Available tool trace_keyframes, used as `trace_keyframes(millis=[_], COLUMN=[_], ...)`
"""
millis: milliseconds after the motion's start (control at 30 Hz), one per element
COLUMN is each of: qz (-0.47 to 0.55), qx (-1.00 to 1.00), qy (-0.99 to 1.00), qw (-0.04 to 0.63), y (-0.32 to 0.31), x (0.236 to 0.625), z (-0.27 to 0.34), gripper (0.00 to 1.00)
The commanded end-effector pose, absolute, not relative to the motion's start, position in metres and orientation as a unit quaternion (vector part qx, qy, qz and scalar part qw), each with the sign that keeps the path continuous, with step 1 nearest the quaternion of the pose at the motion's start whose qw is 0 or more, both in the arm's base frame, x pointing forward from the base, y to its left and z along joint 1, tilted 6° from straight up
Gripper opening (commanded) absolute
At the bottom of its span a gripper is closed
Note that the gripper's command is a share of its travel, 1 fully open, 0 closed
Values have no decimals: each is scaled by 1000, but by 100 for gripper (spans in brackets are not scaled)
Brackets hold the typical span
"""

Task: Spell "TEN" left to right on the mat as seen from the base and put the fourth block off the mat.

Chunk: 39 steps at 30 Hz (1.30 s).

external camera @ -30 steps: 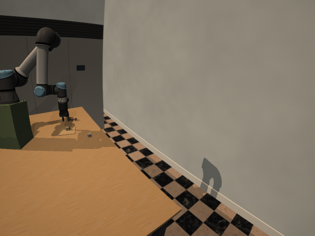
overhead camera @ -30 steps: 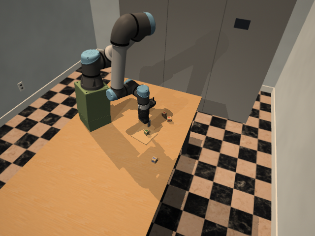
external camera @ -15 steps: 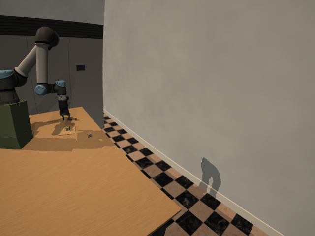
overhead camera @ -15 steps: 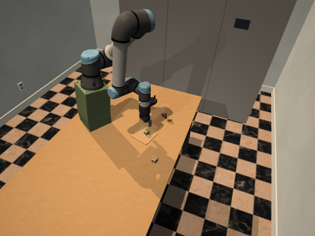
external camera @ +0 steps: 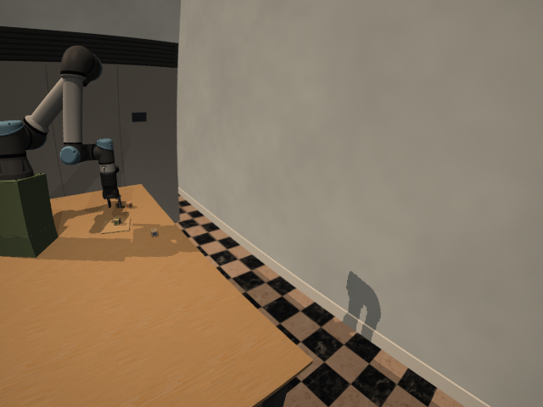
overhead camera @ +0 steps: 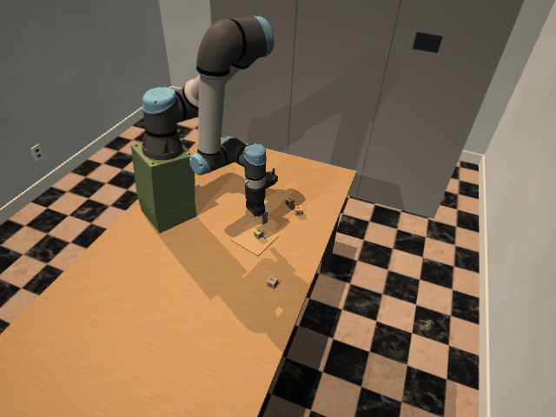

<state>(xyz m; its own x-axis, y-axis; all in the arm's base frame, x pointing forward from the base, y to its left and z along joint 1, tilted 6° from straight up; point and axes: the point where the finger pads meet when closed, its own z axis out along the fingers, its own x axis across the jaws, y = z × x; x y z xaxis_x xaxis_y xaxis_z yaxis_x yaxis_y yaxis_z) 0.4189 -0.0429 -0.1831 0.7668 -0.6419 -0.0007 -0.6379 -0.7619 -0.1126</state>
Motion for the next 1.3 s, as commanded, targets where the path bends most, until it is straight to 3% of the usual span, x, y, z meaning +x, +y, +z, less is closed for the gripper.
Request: trace_keyframes(millis=[0, 1267], qz=[-18, 6], qx=[-929, -694], qy=[365, 718], qw=[53, 56], y=[-43, -48], x=[420, 425], z=[-183, -183], gripper=[100, 100])
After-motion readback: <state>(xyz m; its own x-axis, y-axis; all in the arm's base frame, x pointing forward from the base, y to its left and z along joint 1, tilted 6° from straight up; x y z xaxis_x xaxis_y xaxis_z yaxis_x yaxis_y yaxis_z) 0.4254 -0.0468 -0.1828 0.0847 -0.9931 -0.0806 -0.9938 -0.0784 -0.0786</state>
